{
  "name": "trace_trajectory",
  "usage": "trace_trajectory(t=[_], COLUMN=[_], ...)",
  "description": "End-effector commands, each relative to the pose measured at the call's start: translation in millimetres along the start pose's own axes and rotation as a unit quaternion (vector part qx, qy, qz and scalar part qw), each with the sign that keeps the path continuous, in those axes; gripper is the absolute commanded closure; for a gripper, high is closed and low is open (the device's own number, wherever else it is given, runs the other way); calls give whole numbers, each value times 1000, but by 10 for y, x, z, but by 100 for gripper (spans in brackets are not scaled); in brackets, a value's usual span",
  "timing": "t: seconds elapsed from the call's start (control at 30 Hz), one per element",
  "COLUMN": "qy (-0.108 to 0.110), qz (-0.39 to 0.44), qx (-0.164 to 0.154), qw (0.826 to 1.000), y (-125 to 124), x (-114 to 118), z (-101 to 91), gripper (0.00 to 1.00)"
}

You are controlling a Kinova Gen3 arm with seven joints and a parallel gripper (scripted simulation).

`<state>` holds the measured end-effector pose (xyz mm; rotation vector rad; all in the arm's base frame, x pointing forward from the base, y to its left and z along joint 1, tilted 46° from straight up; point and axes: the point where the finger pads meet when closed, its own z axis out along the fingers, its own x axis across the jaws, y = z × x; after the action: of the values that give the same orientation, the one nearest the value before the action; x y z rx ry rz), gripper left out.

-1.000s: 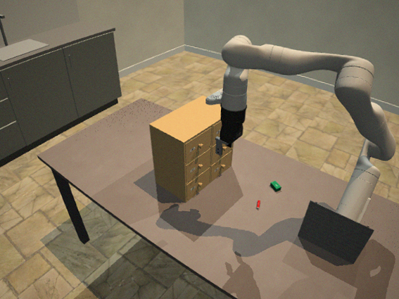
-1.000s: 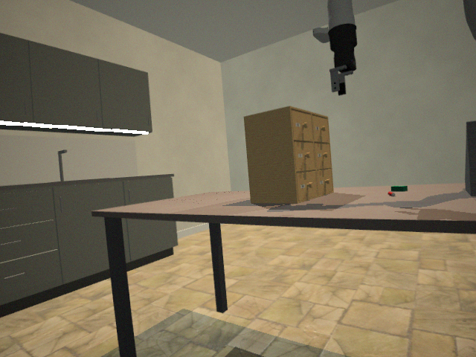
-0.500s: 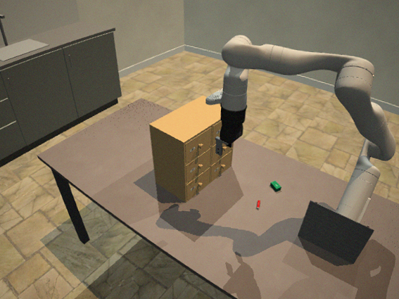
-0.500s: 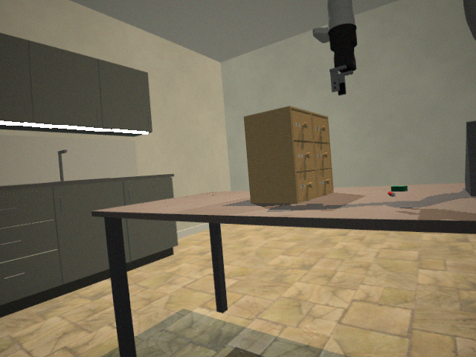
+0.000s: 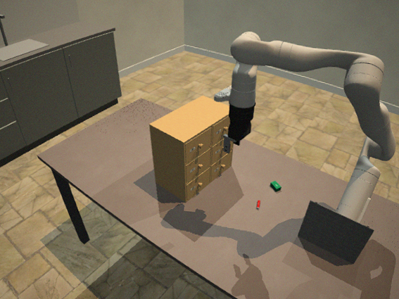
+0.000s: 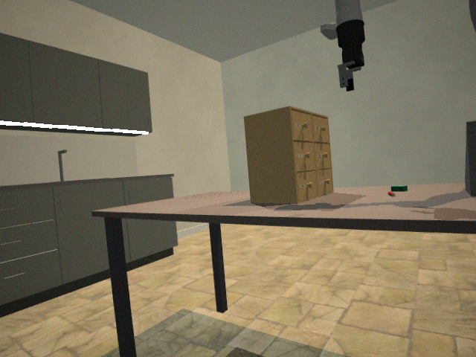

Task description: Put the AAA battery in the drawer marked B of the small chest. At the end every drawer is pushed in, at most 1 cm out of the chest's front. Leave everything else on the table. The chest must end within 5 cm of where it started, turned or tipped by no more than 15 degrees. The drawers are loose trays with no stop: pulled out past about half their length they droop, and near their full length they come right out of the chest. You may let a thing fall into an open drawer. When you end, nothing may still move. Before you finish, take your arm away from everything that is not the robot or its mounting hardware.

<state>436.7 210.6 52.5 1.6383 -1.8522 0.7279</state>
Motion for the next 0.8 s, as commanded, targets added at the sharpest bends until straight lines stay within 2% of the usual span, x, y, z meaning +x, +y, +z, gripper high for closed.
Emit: trace_trajectory(t=[0.0,0.23,0.77], qy=[1,1,1], qz=[-3,-3,-3], qx=[3,3,8], qw=[1000,1000,1000], y=[129,282,297], x=[102,218,232], z=[-124,-225,-229], gripper=[0,0,0])
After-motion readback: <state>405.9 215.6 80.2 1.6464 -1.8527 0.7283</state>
